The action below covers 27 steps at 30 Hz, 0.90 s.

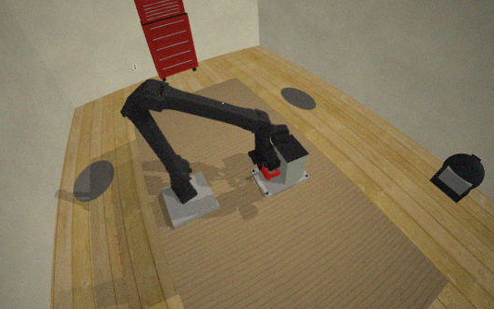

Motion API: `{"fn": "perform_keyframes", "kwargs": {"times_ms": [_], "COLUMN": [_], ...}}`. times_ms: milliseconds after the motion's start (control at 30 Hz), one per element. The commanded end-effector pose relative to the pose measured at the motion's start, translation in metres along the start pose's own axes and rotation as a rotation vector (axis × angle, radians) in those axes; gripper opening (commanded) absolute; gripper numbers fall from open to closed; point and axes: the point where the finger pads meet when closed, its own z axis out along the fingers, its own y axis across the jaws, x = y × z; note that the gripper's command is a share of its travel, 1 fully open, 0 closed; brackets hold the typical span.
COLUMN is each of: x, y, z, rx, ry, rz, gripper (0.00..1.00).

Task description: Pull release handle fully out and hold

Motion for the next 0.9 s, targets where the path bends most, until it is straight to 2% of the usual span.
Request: {"fn": "perform_keyframes", "kwargs": {"times_ms": [0, 867], "x": [-0.0054, -0.0053], "y": [0.0029, -0.0046], "z": [0.0057, 0.0057], "rx": [-0.005, -0.005], "ry": [0.000, 0.000], "rz": [0.021, 0.021], "gripper": [0.00, 0.00]}}
